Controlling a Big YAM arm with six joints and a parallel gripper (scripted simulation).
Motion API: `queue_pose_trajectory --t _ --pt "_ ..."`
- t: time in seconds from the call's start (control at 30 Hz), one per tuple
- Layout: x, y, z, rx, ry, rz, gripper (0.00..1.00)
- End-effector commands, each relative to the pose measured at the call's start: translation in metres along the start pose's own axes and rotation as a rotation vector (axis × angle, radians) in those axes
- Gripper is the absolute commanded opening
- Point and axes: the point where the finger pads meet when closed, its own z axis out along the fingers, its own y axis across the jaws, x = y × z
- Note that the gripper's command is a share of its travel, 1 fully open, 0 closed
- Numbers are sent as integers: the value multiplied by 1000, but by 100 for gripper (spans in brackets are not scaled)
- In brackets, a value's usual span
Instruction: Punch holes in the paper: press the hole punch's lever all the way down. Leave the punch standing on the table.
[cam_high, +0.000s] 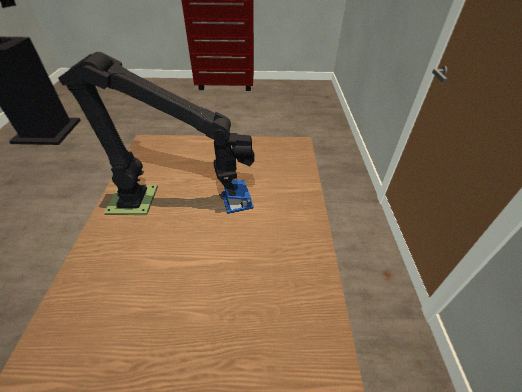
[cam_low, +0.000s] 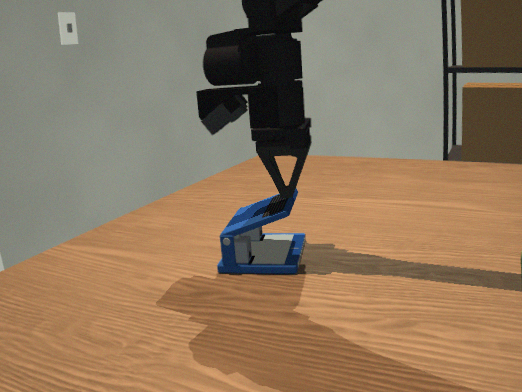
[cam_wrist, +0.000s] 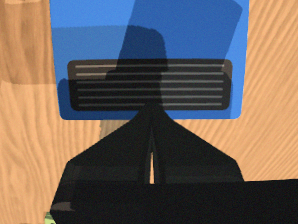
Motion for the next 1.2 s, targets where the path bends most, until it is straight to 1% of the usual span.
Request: queue_pose_trajectory --t 0.0,1.03,1.17 --pt "0 -3 1 2 -9 0 0" --pt "2 -2 2 -1 -2 0 0" --pt "2 -2 5 0 -3 0 0"
